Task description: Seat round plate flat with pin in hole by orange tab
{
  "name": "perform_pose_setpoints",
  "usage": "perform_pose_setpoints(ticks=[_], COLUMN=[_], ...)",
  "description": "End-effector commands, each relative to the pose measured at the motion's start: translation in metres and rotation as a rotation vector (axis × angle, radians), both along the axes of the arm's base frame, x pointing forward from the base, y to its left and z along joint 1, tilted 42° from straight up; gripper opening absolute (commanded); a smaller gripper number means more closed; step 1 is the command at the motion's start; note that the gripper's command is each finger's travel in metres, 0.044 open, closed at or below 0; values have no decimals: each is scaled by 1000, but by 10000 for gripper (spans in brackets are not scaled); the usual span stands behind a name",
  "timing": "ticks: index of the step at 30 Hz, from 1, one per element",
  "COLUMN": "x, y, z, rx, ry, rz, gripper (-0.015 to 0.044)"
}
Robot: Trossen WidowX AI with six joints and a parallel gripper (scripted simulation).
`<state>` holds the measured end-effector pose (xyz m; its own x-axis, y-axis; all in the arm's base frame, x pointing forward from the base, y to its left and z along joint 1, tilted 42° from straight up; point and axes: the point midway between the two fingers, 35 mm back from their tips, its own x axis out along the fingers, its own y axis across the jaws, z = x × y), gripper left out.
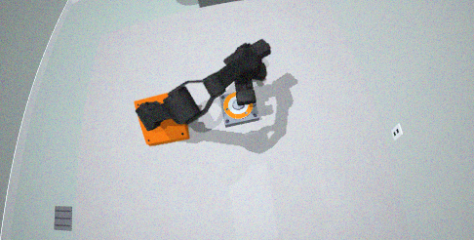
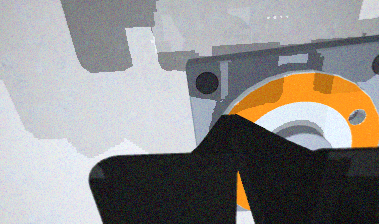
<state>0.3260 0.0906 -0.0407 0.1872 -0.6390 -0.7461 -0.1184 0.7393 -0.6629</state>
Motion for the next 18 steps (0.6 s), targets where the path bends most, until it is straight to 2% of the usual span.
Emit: perform_pose_setpoints(ticks=[1, 18], x=[-7, -19], y=[0, 1], z=[-4, -7], rx=[-2, -2], ry=[5, 5], rz=[-1, -1], gripper=[0, 0])
